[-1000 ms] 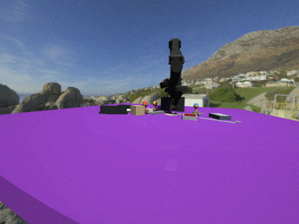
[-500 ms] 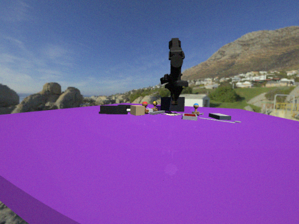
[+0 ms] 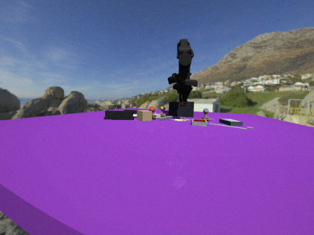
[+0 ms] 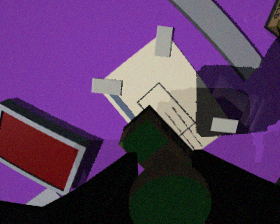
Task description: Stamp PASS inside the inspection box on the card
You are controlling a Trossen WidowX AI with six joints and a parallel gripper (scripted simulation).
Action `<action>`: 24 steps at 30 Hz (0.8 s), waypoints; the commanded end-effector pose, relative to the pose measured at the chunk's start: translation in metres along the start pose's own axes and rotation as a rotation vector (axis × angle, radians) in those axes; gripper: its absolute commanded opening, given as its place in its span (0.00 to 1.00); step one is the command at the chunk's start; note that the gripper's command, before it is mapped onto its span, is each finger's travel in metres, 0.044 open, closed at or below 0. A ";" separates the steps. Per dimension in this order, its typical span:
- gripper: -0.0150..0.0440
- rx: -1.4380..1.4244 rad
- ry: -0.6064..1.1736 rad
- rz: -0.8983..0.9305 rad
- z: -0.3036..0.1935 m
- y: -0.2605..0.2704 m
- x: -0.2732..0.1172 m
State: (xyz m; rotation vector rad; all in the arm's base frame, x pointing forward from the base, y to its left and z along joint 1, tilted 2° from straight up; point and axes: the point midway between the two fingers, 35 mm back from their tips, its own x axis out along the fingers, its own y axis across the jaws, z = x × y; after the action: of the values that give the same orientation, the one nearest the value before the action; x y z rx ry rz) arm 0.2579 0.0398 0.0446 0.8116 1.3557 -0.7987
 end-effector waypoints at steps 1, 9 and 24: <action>0.25 -0.002 -0.001 0.000 0.009 0.011 -0.003; 0.25 -0.002 -0.003 0.002 0.029 0.037 -0.006; 0.25 -0.002 -0.006 0.005 0.072 0.079 -0.004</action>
State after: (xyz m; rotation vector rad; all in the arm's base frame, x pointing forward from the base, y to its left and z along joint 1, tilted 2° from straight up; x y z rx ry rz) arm 0.3513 0.0216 0.0557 0.8129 1.3441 -0.7978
